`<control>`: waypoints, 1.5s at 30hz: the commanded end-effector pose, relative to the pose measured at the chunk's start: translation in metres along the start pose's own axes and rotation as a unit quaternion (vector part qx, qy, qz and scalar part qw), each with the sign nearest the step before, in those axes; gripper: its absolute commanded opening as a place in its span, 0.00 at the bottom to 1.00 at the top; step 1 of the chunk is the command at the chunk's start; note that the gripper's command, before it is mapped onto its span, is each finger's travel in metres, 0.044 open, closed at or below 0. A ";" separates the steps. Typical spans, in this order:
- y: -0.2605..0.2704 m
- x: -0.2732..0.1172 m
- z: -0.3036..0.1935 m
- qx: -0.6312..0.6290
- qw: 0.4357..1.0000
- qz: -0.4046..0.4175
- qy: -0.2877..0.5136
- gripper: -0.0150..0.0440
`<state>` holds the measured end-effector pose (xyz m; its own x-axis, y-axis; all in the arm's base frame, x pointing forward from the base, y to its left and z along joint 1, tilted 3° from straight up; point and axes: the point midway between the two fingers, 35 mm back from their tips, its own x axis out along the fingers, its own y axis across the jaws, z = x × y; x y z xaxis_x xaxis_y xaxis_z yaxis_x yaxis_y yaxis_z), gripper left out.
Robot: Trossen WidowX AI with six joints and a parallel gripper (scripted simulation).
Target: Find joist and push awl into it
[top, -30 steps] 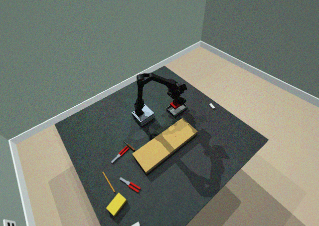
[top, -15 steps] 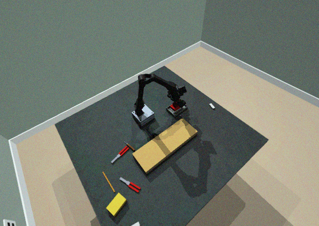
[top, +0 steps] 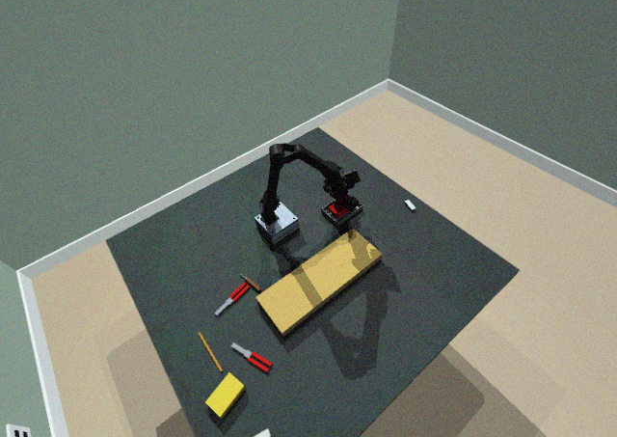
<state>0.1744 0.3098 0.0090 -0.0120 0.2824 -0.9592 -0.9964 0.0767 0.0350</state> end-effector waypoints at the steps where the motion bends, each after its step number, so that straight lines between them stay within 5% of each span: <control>1: 0.001 0.007 -0.004 0.003 1.000 0.002 0.001 0.25; 8: 0.001 0.011 -0.005 0.003 1.000 0.002 0.001 0.25; 20: 0.001 0.009 -0.004 0.000 1.000 0.001 0.002 0.79; 25: -0.002 -0.025 0.010 0.000 1.000 0.001 0.002 1.00; 29: 0.000 -0.079 0.022 0.000 1.000 0.001 0.002 1.00; 34: -0.013 -0.069 0.016 0.014 1.000 -0.009 -0.001 1.00; 45: -0.145 -0.095 -0.119 0.205 0.974 -0.077 0.052 1.00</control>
<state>0.2869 0.2075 0.0692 0.0984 0.1956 -0.9757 -0.9186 0.3949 -0.0134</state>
